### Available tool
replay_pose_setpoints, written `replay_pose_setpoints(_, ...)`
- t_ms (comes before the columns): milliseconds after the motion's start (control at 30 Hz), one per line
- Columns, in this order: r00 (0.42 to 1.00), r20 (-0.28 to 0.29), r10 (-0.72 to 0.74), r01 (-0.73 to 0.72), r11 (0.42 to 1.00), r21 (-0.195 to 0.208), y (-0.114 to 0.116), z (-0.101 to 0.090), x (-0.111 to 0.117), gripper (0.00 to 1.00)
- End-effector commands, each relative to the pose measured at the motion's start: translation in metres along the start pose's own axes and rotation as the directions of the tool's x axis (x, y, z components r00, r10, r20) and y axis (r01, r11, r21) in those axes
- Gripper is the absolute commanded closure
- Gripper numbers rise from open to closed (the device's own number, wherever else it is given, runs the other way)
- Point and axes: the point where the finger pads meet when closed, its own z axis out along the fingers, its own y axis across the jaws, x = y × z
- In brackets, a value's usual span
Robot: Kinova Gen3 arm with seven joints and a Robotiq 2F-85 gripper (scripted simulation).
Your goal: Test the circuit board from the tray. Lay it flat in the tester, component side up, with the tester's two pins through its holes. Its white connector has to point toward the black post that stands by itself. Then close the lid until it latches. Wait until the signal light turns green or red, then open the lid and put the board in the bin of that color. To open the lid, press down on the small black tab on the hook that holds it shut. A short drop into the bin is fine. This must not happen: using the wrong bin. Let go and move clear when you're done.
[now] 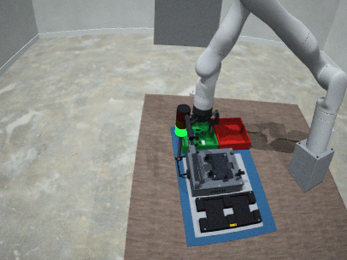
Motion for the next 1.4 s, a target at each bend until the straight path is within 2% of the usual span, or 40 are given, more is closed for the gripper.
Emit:
replay_pose_setpoints(0,1.0,-0.001,-0.005,0.005,1.0,0.018,-0.007,-0.021,-0.002,0.0)
replay_pose_setpoints(267,1.0,-0.001,-0.005,0.006,1.0,0.018,-0.006,-0.076,-0.002,0.0)
replay_pose_setpoints(433,1.0,-0.001,-0.005,0.005,1.0,0.018,-0.006,-0.098,-0.002,0.0)
replay_pose_setpoints(700,1.0,-0.001,-0.005,0.005,1.0,0.018,-0.006,-0.108,-0.002,0.0)
replay_pose_setpoints(1367,1.0,-0.001,-0.005,0.005,1.0,0.018,-0.006,-0.108,-0.002,0.0)
